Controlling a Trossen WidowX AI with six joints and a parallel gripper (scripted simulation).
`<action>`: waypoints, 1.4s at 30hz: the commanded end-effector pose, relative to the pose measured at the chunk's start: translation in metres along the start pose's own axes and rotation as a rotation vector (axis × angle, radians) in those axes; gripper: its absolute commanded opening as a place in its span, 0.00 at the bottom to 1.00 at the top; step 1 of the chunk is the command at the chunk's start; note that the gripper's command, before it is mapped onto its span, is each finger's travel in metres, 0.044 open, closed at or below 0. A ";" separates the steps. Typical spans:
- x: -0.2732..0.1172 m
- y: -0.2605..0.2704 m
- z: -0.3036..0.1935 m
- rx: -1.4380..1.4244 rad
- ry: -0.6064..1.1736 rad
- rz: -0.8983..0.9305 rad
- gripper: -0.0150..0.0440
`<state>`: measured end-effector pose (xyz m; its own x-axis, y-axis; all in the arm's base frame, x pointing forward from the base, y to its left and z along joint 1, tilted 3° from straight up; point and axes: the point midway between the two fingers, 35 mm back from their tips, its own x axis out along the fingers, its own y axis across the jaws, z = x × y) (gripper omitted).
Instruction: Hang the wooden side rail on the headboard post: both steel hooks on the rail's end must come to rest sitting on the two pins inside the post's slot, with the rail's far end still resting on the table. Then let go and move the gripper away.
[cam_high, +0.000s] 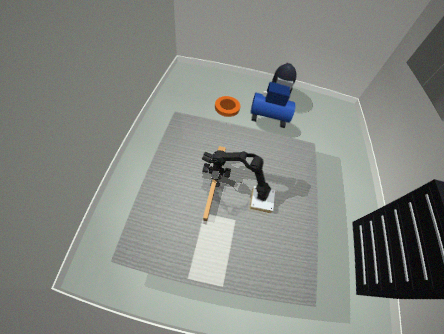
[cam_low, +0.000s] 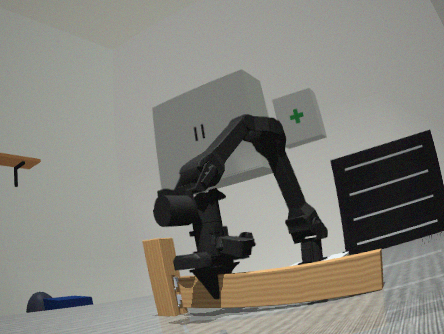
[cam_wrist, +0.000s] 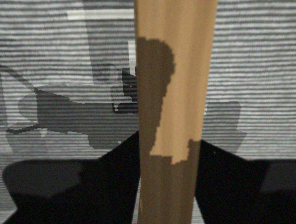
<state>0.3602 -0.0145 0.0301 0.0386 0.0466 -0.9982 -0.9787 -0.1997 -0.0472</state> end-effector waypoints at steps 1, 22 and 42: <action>0.000 0.000 -0.001 -0.006 0.004 -0.003 0.25; -0.002 -0.001 -0.003 -0.006 0.004 -0.003 0.25; -0.001 -0.001 -0.005 -0.006 0.004 -0.003 0.25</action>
<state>0.3613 -0.0187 0.0304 0.0383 0.0459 -0.9982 -0.9787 -0.1999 -0.0467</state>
